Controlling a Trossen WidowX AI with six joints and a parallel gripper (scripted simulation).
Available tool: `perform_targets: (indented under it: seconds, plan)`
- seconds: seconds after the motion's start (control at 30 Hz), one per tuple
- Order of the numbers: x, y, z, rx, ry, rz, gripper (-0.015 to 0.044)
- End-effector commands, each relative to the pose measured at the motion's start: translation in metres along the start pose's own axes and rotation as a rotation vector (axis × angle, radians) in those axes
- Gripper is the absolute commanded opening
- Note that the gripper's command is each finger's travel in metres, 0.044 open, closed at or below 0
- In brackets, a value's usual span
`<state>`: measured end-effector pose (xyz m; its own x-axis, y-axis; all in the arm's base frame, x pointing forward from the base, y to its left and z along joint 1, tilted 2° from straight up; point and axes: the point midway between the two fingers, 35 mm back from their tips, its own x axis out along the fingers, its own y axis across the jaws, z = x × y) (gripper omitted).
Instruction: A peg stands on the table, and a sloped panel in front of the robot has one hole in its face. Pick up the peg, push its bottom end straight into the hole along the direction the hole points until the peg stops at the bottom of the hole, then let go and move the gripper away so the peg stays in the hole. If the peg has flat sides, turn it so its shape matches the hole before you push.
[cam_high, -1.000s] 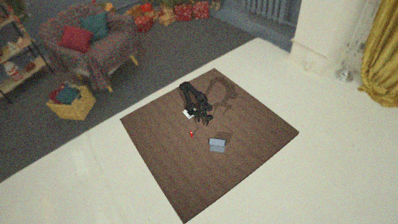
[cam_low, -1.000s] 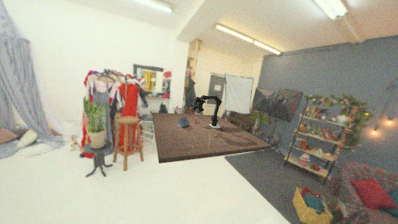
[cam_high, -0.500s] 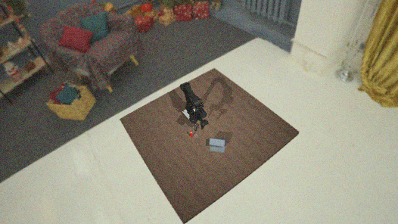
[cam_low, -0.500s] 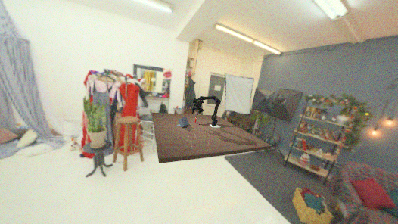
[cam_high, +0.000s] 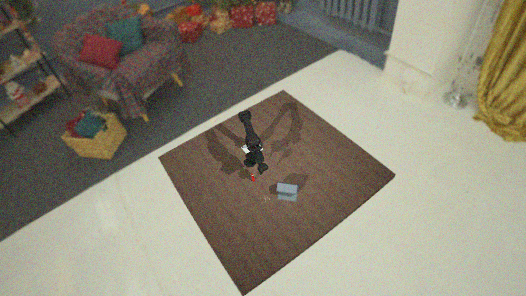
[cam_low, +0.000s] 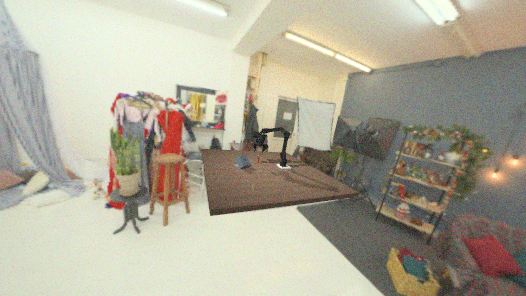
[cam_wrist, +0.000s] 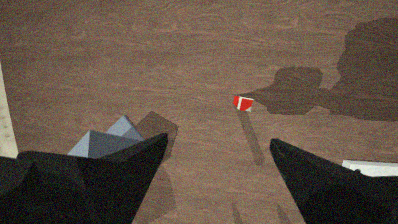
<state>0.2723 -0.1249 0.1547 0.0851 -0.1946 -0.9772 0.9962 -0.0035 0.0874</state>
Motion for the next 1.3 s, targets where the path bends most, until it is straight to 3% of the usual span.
perform_targets:
  seconds: [0.0,0.43,1.27]
  plan:
    - [0.011,-0.009,0.006,0.029,0.041,-0.036,0.044]
    - [0.029,-0.031,0.028,0.134,0.135,-0.083,0.044]
    - [0.061,-0.031,0.025,0.136,0.136,-0.084,0.044]
